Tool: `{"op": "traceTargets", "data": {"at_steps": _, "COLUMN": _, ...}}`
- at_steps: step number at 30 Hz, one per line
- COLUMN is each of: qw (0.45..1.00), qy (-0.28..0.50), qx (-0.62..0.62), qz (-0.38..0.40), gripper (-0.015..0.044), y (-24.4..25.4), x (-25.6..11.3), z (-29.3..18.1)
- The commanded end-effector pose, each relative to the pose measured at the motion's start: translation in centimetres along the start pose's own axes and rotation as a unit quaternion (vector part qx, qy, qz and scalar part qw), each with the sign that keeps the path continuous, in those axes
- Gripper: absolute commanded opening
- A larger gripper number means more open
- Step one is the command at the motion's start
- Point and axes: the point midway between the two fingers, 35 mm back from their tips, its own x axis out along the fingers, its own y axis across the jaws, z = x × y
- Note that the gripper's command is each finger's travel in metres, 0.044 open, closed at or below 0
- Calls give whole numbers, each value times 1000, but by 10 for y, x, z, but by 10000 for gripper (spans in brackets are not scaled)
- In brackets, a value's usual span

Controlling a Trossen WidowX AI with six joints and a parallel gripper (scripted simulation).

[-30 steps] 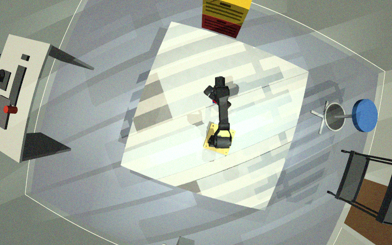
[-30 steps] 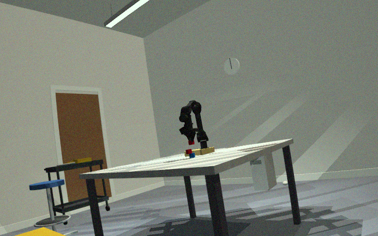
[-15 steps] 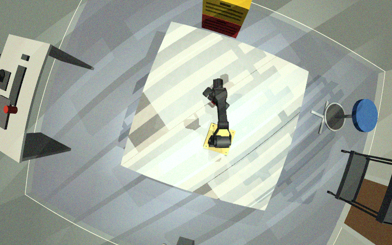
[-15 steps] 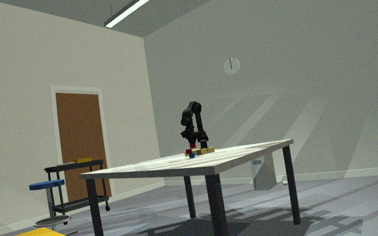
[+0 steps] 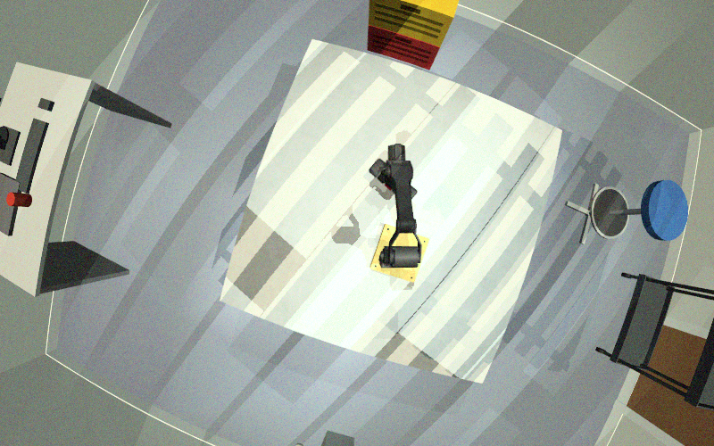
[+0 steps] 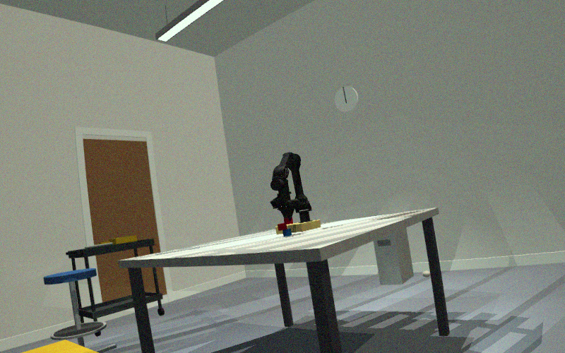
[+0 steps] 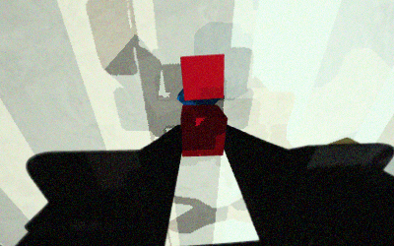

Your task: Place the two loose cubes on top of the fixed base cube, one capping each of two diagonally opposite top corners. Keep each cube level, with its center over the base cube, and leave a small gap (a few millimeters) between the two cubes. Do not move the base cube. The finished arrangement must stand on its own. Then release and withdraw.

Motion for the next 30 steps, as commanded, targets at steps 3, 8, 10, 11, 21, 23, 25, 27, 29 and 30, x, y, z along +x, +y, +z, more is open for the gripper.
{"op": "traceTargets", "data": {"at_steps": 3, "qw": 1000, "qy": 6, "qx": 2, "qz": -3, "gripper": 105, "y": -1, "x": 16, "z": -2}}
{"op": "traceTargets", "data": {"at_steps": 8, "qw": 1000, "qy": 6, "qx": 2, "qz": -3, "gripper": 105, "y": -1, "x": 20, "z": -2}}
{"op": "traceTargets", "data": {"at_steps": 10, "qw": 1000, "qy": 6, "qx": 2, "qz": -3, "gripper": 105, "y": -1, "x": 20, "z": -2}}
{"op": "traceTargets", "data": {"at_steps": 11, "qw": 1000, "qy": 6, "qx": 2, "qz": -3, "gripper": 105, "y": -1, "x": 20, "z": -2}}
{"op": "traceTargets", "data": {"at_steps": 21, "qw": 1000, "qy": 6, "qx": 2, "qz": -3, "gripper": 105, "y": -1, "x": 21, "z": -2}}
{"op": "traceTargets", "data": {"at_steps": 23, "qw": 1000, "qy": 6, "qx": 2, "qz": -3, "gripper": 105, "y": -1, "x": 21, "z": -2}}
{"op": "traceTargets", "data": {"at_steps": 25, "qw": 1000, "qy": 6, "qx": 2, "qz": -3, "gripper": 105, "y": -1, "x": 21, "z": -2}}
{"op": "traceTargets", "data": {"at_steps": 27, "qw": 1000, "qy": 6, "qx": 2, "qz": -3, "gripper": 105, "y": -1, "x": 21, "z": -2}}
{"op": "traceTargets", "data": {"at_steps": 29, "qw": 1000, "qy": 6, "qx": 2, "qz": -3, "gripper": 105, "y": -1, "x": 21, "z": -2}}
{"op": "traceTargets", "data": {"at_steps": 30, "qw": 1000, "qy": 6, "qx": 2, "qz": -3, "gripper": 105, "y": -1, "x": 21, "z": -2}}
